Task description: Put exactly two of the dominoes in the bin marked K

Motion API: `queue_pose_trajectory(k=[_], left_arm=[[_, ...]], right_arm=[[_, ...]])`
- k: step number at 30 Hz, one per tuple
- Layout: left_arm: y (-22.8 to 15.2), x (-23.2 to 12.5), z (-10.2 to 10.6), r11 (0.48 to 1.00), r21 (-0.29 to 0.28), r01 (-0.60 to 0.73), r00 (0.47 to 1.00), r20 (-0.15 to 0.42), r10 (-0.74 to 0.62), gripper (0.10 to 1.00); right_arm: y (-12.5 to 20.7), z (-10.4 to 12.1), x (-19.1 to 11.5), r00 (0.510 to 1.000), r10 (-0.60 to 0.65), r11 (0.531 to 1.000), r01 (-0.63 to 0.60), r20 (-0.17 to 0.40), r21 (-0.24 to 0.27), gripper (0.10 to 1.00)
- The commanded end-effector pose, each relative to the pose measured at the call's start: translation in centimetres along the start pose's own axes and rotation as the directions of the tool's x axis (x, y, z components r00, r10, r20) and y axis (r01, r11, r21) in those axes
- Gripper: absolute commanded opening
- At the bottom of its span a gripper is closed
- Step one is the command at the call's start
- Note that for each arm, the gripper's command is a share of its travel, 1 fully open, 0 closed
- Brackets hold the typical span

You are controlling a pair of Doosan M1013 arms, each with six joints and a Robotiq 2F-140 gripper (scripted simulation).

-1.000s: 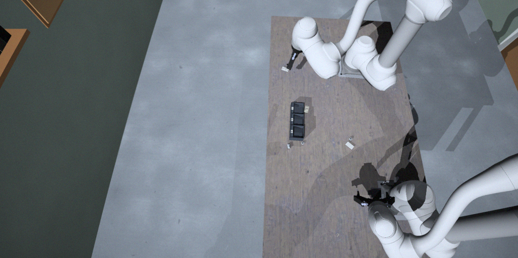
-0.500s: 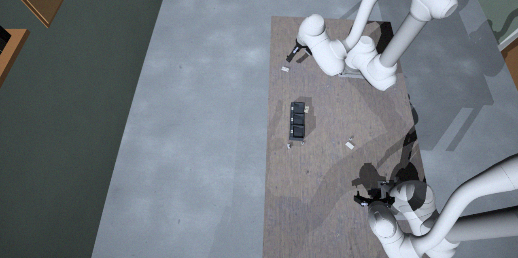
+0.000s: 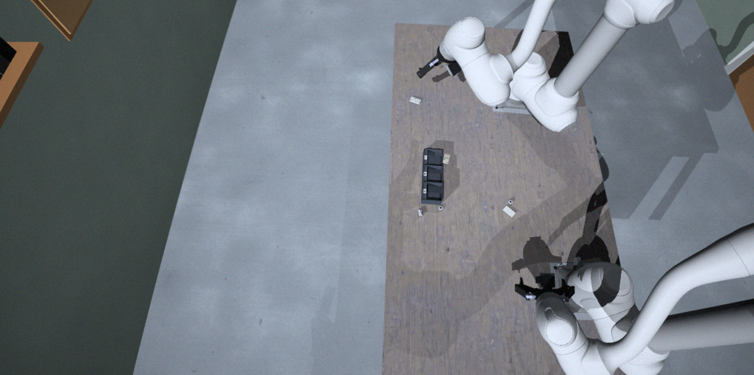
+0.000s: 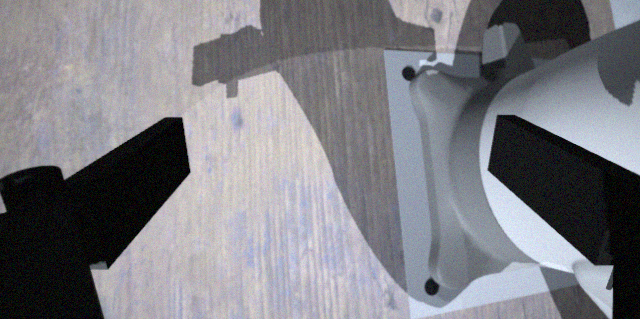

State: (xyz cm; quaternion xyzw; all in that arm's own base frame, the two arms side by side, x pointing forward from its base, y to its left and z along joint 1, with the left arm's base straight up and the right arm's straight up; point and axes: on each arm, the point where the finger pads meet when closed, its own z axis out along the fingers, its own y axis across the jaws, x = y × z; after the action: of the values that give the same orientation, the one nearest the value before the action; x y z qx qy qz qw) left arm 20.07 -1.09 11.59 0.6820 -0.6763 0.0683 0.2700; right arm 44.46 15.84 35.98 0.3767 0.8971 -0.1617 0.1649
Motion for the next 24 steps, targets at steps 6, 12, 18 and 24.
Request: queue_pose_trajectory(k=[6, 12, 18, 24], left_arm=[[0.0, 0.0, 0.0, 1.000, 0.000, 0.000, 1.000, 0.000, 0.000, 1.000], [0.0, 0.0, 0.0, 1.000, 0.000, 0.000, 1.000, 0.000, 0.000, 1.000], [0.0, 0.0, 0.0, 1.000, 0.000, 0.000, 1.000, 0.000, 0.000, 1.000], [0.0, 0.0, 0.0, 1.000, 0.000, 0.000, 1.000, 0.000, 0.000, 1.000]], right_arm=[[-2.2, 0.2, -1.5, 0.987, 0.152, 0.988, -0.151, 0.059, -0.018, 1.000], [-3.8, 0.3, -2.5, 0.959, 0.267, 0.964, -0.264, 0.097, -0.041, 1.000], [-5.4, 0.4, -3.5, 0.917, 0.377, 0.926, -0.371, 0.130, -0.073, 1.000], [-6.4, 0.4, -4.1, 0.882, 0.448, 0.894, -0.437, 0.147, -0.099, 1.000]])
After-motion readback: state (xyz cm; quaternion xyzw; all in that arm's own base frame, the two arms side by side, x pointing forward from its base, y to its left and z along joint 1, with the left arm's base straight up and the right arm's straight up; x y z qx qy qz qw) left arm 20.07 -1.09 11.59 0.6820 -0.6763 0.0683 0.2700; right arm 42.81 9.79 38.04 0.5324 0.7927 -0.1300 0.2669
